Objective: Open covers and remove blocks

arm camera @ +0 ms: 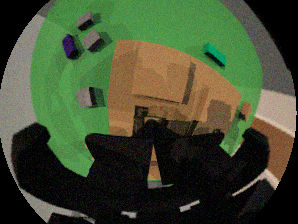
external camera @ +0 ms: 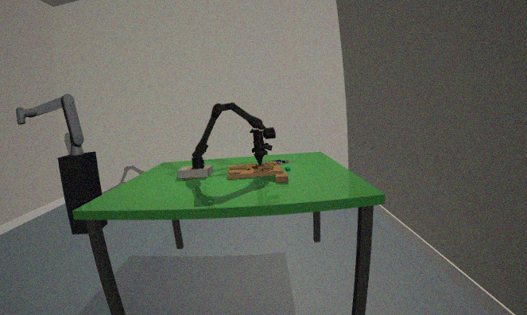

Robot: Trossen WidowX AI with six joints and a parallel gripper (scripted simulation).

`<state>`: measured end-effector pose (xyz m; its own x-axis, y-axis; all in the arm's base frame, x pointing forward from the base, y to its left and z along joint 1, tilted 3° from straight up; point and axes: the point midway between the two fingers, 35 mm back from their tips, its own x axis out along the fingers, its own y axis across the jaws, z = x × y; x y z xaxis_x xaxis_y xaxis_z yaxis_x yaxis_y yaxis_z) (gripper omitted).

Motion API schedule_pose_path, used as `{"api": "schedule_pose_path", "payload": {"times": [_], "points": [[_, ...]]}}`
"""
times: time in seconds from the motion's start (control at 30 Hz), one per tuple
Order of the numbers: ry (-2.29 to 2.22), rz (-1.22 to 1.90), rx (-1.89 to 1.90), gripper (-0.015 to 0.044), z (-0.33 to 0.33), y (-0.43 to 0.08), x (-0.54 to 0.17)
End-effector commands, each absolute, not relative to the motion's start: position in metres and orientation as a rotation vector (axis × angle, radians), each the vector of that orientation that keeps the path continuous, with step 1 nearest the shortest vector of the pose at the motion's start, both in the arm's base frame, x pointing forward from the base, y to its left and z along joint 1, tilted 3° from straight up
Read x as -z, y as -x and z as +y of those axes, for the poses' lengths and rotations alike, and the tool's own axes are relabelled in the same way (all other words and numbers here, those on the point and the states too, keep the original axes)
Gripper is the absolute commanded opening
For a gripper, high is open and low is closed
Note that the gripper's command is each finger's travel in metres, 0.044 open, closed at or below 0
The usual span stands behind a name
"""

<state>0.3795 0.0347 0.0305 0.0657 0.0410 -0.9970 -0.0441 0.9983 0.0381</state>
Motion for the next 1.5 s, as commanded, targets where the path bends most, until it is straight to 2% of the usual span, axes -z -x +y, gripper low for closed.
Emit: {"api": "schedule_pose_path", "payload": {"times": [0.0, 0.2, 0.4, 0.8, 0.87, 0.9, 1.07, 1.47], "points": [[-0.038, 1.511, -0.03, 0.0, 0.036, -0.381, -0.029], [-0.244, 1.507, 0.165, 0.0, 0.036, -0.38, -0.03], [-0.688, 1.436, 0.586, 0.0, 0.035, -0.379, -0.035], [-1.536, 1.017, 1.405, 0.0, 0.035, -0.375, -0.043], [-1.548, 1.008, 1.417, 0.0, 0.035, -0.375, -0.043], [-1.087, 1.292, 0.978, 0.0026, 0.035, -0.377, -0.036], [-1.184, 1.243, 1.07, 0.0144, 0.035, -0.377, -0.048], [-1.451, 1.079, 1.324, 0.0144, 0.034, -0.375, -0.081]]}}
